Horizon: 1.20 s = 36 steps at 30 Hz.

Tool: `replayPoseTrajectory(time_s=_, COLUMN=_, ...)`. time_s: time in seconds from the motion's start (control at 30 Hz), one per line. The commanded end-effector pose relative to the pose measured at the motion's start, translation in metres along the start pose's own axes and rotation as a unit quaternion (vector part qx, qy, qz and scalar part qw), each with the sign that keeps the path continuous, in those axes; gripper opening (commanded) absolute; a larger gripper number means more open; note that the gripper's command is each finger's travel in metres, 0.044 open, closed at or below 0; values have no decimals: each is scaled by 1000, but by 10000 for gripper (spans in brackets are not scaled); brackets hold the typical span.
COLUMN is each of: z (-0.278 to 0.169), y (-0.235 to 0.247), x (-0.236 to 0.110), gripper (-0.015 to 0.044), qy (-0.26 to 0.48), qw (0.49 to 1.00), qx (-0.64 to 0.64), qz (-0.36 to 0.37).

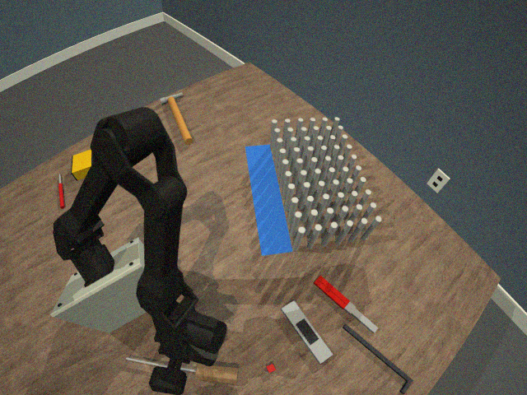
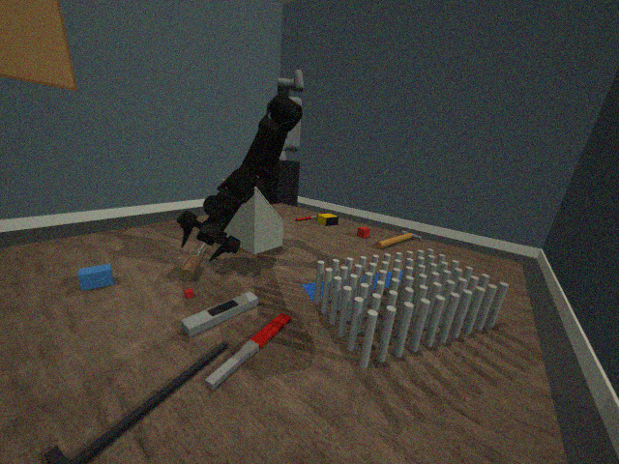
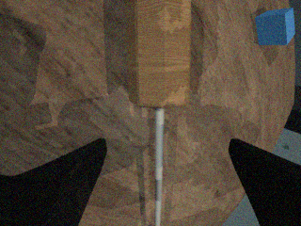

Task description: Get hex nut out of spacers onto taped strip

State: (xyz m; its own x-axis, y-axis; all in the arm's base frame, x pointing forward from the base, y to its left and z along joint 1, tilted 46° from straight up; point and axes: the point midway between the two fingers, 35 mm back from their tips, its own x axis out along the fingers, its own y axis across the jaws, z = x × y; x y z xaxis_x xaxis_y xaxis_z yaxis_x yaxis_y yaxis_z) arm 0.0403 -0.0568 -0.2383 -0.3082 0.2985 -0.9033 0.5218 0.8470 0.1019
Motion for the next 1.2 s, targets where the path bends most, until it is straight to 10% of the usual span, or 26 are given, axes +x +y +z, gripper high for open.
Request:
replayPoseTrajectory(time_s=0.0, z=2, y=-14, x=-21, gripper=440, qy=-1, qw=1000, qx=0, qz=-5)
replayPoseTrajectory(time_s=1.0, z=-2, y=-42, x=-52, gripper=440, qy=6, qw=1000, qx=4, qz=-23)
replayPoseTrajectory(time_s=1.17, z=9, y=-43, x=-50, gripper=440, qy=19, qw=985, qx=171, qz=-8)
